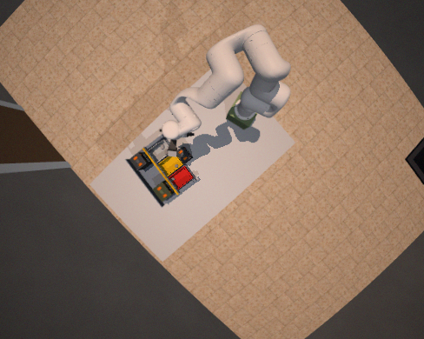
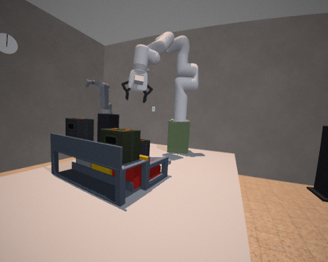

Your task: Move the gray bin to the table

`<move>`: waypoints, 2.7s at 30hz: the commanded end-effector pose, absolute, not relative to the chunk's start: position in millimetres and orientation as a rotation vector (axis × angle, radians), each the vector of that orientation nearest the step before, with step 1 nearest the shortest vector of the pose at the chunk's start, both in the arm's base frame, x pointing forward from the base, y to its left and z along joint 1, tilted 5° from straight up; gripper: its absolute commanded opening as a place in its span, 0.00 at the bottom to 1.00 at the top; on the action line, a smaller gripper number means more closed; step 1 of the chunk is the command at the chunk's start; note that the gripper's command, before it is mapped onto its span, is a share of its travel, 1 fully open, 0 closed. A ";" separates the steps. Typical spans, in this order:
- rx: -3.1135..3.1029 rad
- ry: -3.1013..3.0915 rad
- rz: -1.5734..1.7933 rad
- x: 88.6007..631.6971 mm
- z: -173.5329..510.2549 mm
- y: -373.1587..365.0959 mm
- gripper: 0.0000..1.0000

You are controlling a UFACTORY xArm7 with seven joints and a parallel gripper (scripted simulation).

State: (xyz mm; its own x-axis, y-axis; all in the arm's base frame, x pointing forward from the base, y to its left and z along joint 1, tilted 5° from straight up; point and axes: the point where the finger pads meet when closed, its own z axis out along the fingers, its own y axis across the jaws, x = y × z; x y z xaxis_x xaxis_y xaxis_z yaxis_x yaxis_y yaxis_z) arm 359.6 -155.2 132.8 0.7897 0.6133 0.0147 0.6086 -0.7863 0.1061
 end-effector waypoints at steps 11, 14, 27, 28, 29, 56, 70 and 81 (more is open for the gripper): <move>2.760 1.305 0.091 386.3 99.0 -164.5 1.00; 2.661 1.521 0.100 403.6 75.1 -170.1 1.00; 2.609 1.546 0.082 405.4 71.5 -171.6 1.00; 2.576 1.617 0.088 411.2 63.6 -173.4 1.00; 2.542 1.688 0.093 417.0 55.6 -175.2 1.00; 2.338 2.032 0.119 454.4 2.7 -186.6 1.00; 2.337 2.032 0.119 484.7 -38.2 -196.4 1.00; 2.337 2.031 0.118 502.7 -62.0 -202.5 1.00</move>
State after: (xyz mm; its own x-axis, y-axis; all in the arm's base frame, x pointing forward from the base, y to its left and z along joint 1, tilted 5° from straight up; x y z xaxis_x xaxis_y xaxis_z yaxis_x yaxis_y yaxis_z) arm 484.8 -196.1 -41.0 0.1385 0.9899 0.0299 0.9869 -0.1405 0.0799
